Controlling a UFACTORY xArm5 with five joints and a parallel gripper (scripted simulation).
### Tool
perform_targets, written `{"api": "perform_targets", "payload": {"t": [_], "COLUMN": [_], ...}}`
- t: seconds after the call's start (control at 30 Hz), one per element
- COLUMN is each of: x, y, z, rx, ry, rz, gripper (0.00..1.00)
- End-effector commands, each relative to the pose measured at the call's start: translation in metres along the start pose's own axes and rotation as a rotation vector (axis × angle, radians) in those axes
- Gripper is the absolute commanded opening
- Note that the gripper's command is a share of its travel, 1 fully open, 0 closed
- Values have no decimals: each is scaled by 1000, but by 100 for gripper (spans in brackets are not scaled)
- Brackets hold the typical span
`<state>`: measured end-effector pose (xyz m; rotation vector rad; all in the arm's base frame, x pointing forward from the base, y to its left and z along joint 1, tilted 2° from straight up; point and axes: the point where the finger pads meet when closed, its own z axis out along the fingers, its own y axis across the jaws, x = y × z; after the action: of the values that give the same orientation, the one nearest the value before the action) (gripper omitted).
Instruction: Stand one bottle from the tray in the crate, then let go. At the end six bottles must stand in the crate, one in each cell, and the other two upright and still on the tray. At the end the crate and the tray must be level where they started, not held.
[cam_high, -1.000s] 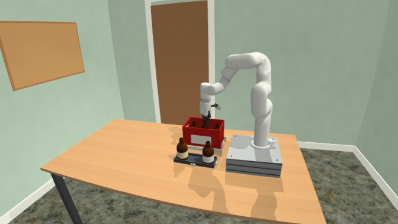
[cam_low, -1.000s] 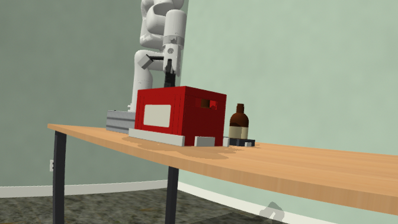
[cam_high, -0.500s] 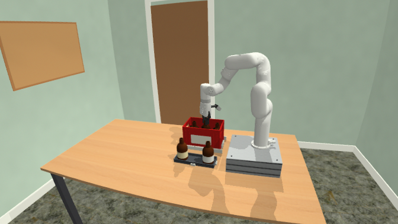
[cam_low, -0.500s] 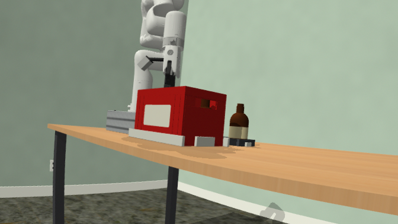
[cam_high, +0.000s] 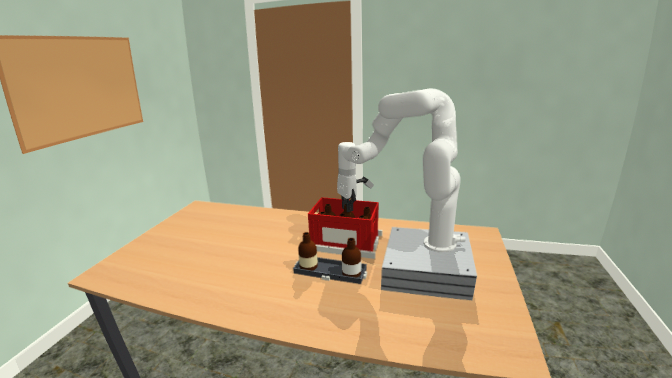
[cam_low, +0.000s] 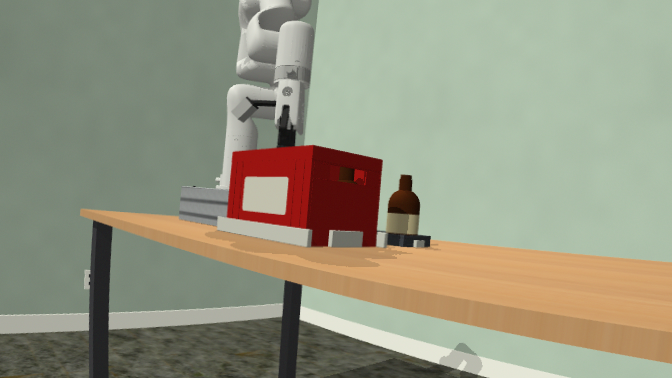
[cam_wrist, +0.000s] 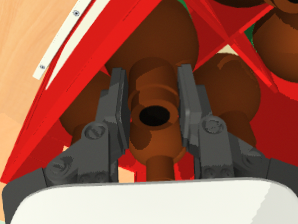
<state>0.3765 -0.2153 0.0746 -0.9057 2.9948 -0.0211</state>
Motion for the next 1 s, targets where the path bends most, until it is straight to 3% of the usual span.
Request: {"api": "perform_targets", "payload": {"t": [0.0,0.97], "x": [-1,-1], "y": [-1,-1], "z": [0,4], "rx": [4,4], "ry": [-2,-2], "rz": [0,0], "gripper": [0,0]}}
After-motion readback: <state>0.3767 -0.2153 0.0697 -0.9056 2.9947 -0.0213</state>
